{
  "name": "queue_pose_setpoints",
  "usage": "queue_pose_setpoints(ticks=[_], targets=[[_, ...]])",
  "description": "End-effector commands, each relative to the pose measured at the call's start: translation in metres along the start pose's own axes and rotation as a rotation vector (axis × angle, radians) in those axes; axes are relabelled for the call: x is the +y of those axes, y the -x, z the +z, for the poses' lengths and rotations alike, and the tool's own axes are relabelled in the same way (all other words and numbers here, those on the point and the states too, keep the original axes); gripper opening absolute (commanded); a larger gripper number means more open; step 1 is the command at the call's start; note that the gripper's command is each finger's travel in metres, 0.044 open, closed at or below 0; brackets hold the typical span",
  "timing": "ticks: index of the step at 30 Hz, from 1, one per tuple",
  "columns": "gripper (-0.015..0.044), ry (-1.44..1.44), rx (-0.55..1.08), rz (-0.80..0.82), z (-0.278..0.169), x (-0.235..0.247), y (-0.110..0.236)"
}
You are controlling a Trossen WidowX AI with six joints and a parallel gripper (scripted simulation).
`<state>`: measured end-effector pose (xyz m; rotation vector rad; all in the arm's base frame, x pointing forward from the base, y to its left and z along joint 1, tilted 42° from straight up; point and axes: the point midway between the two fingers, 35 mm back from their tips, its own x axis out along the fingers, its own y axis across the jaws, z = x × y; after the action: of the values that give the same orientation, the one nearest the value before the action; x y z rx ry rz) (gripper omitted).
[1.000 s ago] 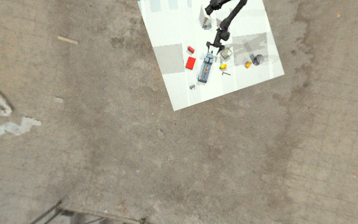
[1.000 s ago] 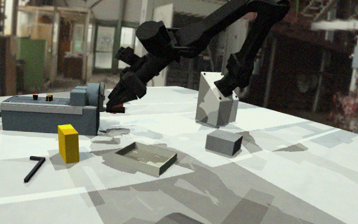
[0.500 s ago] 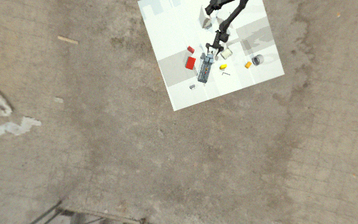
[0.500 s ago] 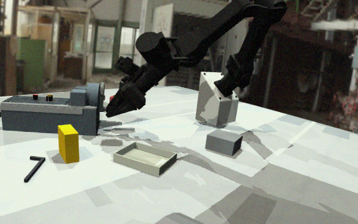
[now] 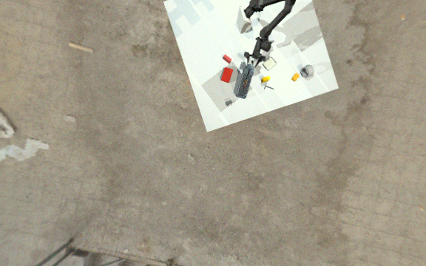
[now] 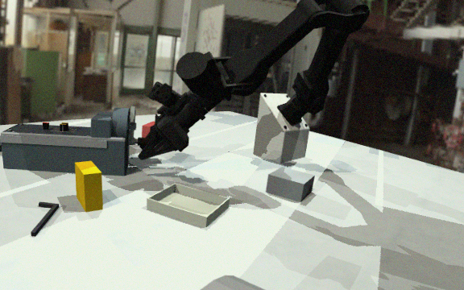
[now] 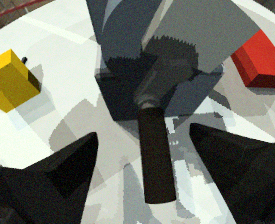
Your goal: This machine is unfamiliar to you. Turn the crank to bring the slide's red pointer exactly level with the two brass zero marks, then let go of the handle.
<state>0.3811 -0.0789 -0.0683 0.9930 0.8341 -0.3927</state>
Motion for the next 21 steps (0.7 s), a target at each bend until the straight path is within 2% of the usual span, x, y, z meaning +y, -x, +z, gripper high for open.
queue_pose_setpoints(ticks=[1,11,21], targets=[[0.0256,-0.007,0.001,-0.008,-0.0022,-0.0029,-0.0004],[0.0,-0.007,0.001,-0.008,-0.0022,-0.0029,-0.0004],[0.0,-0.007,0.001,-0.008,-0.0007,-0.0007,0.0001]])
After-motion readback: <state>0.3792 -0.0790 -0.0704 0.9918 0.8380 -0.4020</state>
